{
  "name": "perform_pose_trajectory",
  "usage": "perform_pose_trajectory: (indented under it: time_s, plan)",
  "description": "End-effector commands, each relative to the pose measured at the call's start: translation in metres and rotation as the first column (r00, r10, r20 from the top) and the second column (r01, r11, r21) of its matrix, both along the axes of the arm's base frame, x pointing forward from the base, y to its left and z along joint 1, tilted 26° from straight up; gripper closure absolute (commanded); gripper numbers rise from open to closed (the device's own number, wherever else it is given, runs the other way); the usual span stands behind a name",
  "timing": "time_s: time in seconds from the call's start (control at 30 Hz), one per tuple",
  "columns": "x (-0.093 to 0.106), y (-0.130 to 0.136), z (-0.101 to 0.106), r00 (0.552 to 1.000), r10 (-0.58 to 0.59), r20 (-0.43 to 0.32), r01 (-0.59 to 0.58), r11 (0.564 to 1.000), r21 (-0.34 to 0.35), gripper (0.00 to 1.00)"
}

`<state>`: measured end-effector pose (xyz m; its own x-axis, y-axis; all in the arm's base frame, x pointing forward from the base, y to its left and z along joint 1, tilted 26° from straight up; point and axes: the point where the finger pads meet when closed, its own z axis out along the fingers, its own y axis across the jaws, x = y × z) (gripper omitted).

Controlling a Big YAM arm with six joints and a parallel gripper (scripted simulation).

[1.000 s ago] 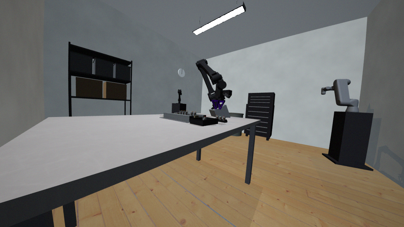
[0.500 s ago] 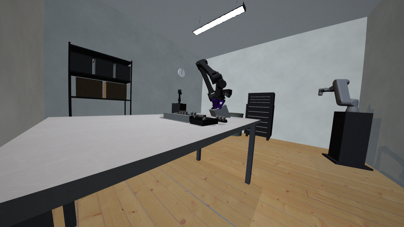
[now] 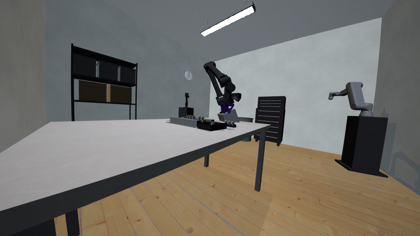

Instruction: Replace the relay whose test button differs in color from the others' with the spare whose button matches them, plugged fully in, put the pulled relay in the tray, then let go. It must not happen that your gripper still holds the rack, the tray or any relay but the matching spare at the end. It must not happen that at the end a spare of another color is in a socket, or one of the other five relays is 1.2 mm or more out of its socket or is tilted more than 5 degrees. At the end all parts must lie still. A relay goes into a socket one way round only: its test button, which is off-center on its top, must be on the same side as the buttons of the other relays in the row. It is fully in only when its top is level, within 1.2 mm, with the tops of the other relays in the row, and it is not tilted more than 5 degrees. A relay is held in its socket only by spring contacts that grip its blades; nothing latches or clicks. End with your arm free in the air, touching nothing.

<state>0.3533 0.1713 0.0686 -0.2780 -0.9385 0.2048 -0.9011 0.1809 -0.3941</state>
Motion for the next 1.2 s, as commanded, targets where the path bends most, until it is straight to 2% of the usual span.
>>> perform_pose_trajectory:
  time_s: [0.0,0.8,1.17]
  plan:
    - [0.0,-0.001,0.001,1.0,0.008,-0.011,-0.008,1.0,-0.006,0.41]
    - [-0.001,-0.001,0.001,1.0,0.009,-0.004,-0.009,1.0,0.0,0.41]
    - [0.006,0.005,0.011,1.0,0.009,0.03,-0.009,1.0,0.025,0.41]
